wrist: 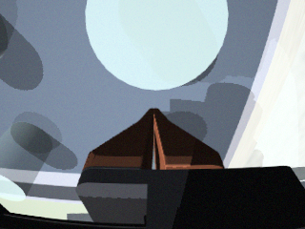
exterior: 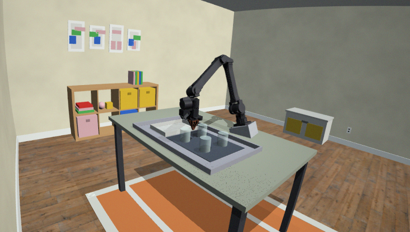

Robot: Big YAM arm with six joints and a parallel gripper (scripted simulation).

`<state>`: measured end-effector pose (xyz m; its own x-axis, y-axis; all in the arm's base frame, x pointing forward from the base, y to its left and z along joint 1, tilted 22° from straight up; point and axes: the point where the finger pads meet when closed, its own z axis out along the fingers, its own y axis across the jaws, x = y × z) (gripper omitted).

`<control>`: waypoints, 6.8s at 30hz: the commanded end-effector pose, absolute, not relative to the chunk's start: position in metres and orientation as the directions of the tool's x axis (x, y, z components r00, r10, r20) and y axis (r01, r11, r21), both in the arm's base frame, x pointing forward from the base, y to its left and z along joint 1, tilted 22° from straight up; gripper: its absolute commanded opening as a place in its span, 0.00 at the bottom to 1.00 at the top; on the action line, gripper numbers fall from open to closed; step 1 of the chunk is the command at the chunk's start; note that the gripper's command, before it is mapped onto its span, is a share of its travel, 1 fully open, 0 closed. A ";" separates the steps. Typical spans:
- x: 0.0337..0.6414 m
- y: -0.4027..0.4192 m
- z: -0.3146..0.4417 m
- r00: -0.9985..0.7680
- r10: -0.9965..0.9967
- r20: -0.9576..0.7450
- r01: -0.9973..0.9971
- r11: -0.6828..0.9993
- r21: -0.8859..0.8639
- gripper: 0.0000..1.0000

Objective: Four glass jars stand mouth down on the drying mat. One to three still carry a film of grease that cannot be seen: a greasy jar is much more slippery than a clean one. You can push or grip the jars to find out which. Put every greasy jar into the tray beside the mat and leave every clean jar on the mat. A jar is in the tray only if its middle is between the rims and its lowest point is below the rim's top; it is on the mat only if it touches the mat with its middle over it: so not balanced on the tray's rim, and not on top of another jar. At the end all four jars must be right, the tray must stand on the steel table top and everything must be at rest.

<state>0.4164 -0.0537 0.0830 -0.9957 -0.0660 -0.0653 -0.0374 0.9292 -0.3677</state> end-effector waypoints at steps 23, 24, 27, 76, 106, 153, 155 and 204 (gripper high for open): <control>0.430 -0.056 0.087 -0.994 -0.071 -0.083 -0.036 0.930 -0.366 0.00; 0.430 -0.056 0.087 -0.994 -0.071 -0.083 -0.036 0.930 -0.366 0.00; 0.430 -0.056 0.087 -0.994 -0.071 -0.083 -0.036 0.930 -0.366 0.00; 0.436 -0.055 0.088 -0.994 -0.071 -0.083 -0.036 0.930 -0.366 0.00; 0.439 -0.055 0.088 -0.994 -0.071 -0.083 -0.036 0.930 -0.366 0.00; 0.445 -0.055 0.088 -0.994 -0.071 -0.083 -0.036 0.930 -0.366 0.00; 0.445 -0.055 0.088 -0.994 -0.071 -0.083 -0.036 0.930 -0.366 0.00; 0.451 -0.054 0.089 -0.994 -0.071 -0.083 -0.036 0.930 -0.366 0.00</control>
